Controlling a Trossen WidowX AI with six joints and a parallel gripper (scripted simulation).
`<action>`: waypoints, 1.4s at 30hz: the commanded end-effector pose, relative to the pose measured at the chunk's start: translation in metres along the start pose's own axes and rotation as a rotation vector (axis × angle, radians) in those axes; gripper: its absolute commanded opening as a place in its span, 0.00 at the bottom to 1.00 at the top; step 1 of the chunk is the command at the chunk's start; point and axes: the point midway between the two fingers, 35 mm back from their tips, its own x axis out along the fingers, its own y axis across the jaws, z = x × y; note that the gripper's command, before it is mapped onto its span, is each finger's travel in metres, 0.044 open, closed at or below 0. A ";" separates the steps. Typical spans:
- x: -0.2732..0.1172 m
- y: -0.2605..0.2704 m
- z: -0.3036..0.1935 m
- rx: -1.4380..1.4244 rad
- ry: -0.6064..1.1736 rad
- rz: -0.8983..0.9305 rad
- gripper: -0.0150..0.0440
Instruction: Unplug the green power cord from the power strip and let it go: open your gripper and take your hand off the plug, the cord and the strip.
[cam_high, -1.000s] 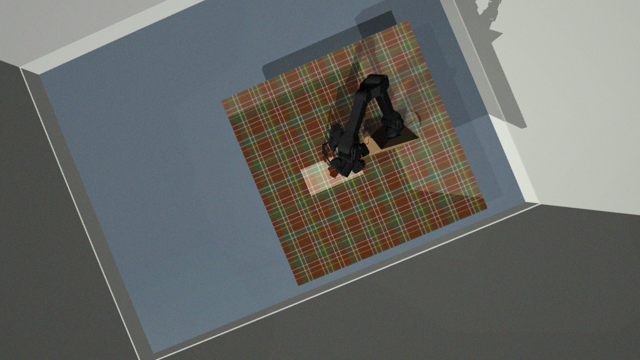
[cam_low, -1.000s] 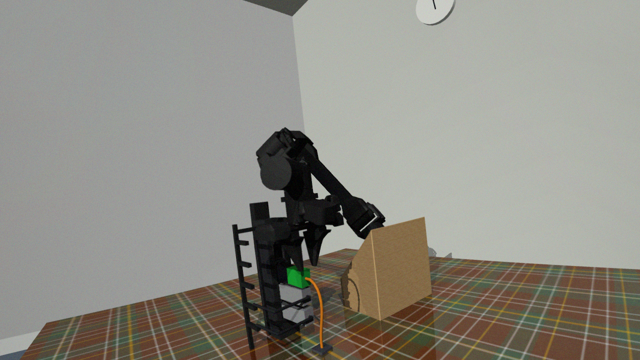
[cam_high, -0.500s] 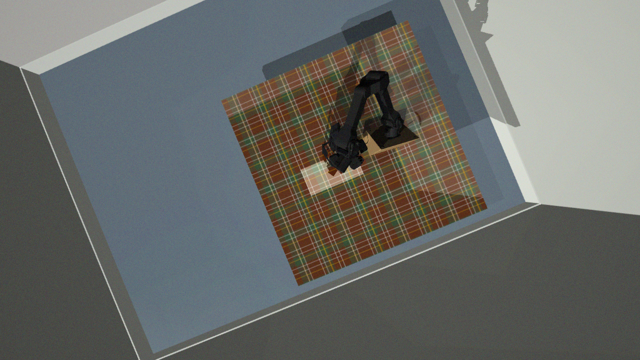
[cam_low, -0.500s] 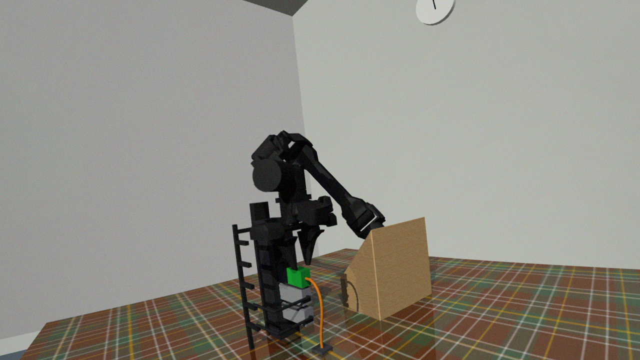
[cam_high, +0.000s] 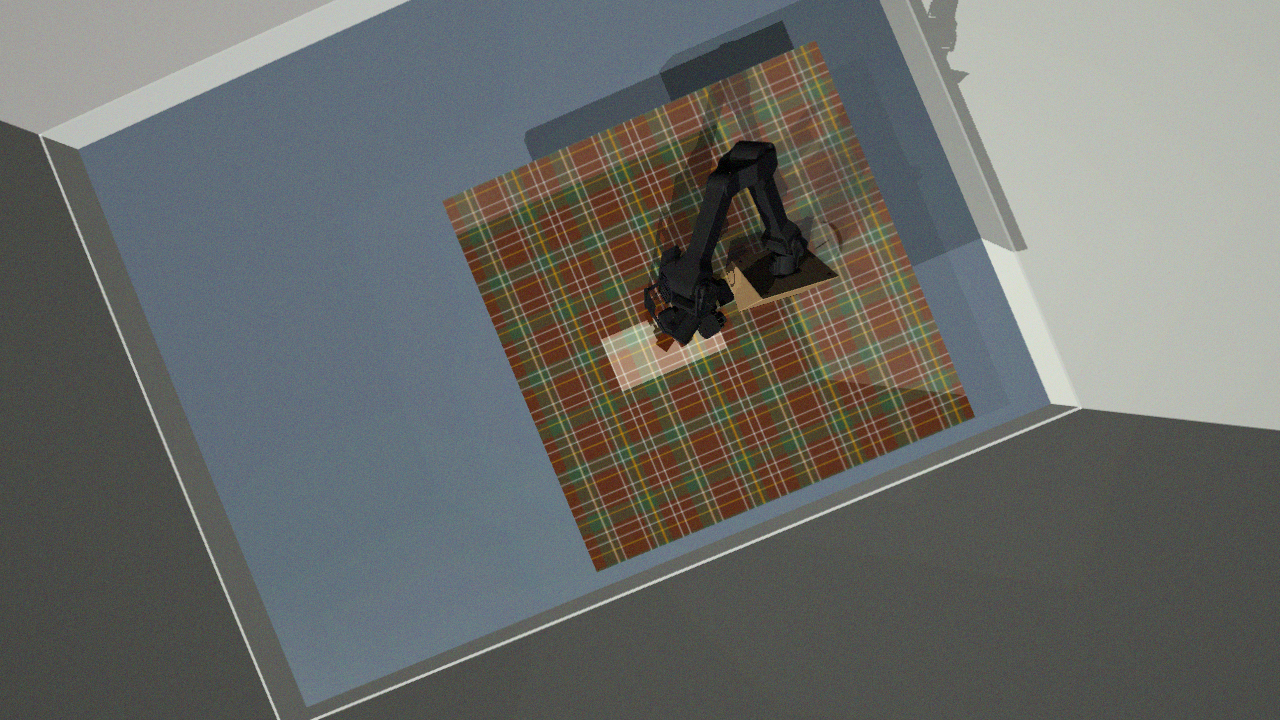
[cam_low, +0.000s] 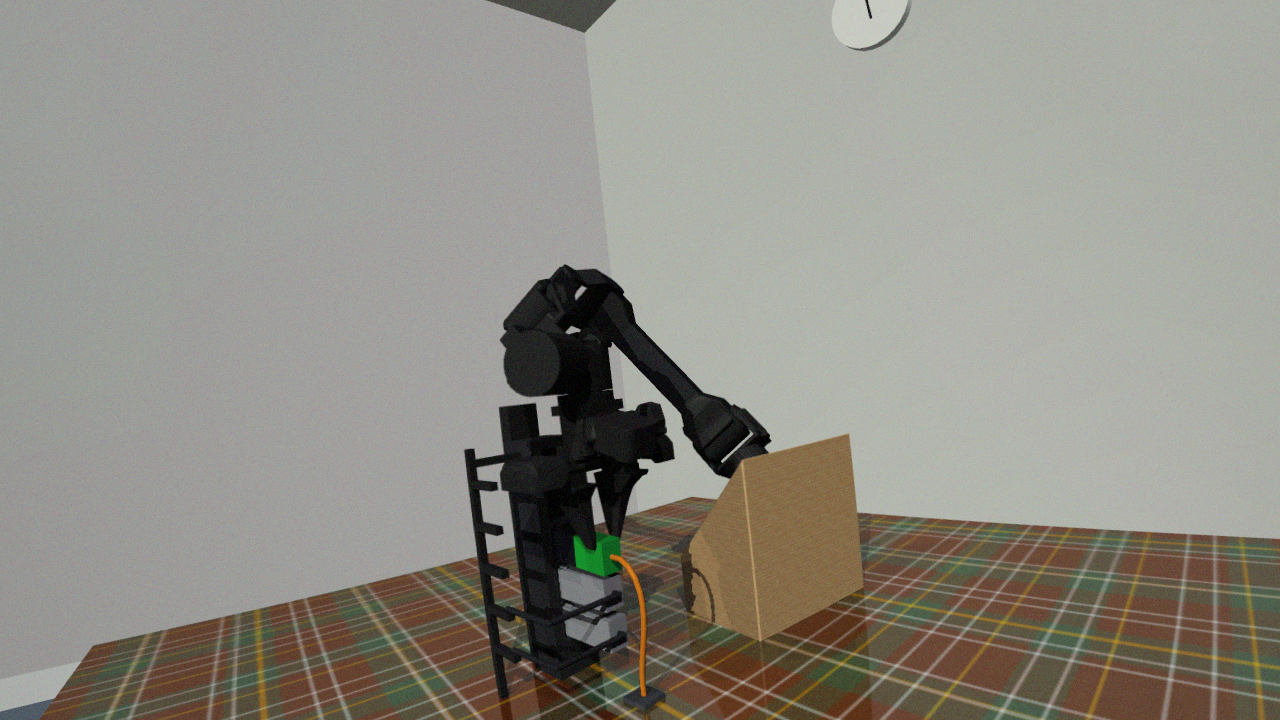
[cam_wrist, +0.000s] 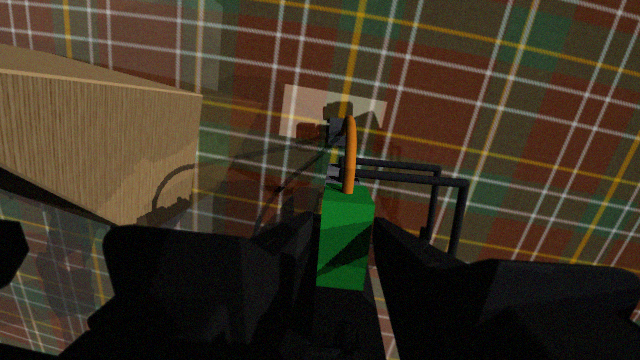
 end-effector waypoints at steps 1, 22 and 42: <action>0.000 0.000 0.000 0.000 0.000 -0.001 0.39; -0.001 -0.002 0.015 -0.001 -0.002 -0.002 0.25; -0.005 -0.001 0.048 -0.004 -0.003 -0.003 0.25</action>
